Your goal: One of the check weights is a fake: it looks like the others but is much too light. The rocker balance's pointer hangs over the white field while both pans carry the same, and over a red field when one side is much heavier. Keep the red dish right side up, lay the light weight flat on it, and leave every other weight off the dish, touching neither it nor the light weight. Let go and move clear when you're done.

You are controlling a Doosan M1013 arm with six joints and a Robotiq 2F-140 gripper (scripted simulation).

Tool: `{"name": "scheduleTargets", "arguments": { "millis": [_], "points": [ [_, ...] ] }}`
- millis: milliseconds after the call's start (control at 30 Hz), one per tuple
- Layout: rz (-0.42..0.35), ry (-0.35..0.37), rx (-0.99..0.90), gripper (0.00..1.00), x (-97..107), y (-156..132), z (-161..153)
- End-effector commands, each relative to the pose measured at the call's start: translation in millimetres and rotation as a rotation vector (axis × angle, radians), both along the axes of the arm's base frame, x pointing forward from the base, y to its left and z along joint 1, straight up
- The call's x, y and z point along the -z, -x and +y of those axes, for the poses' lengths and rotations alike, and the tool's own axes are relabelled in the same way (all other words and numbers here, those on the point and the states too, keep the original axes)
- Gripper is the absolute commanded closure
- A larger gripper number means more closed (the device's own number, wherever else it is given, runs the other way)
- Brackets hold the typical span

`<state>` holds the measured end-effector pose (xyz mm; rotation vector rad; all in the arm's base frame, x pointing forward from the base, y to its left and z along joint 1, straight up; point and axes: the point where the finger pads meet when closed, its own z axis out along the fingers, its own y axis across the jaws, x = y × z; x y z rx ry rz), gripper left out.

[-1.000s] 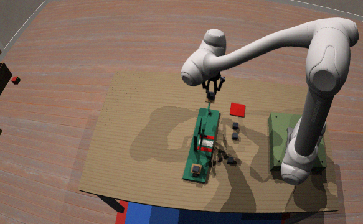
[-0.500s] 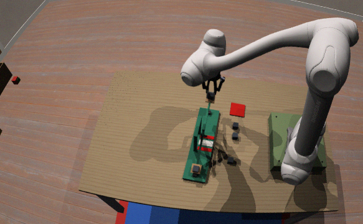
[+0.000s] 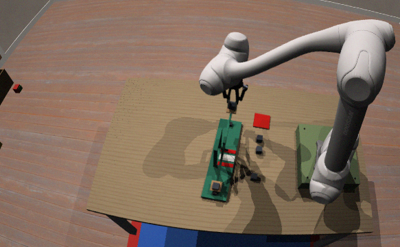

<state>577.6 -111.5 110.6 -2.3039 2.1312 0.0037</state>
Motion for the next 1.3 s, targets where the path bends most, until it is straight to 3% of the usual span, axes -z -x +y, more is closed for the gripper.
{"name": "scheduleTargets", "arguments": {
  "millis": [0, 1267],
  "points": [
    [-0.004, 0.001, 0.003, 0.76, 1.5, -1.5, 1.2],
    [-0.004, 0.001, 0.003, 0.76, 11.1, -2.1, 2.0]
  ]
}}
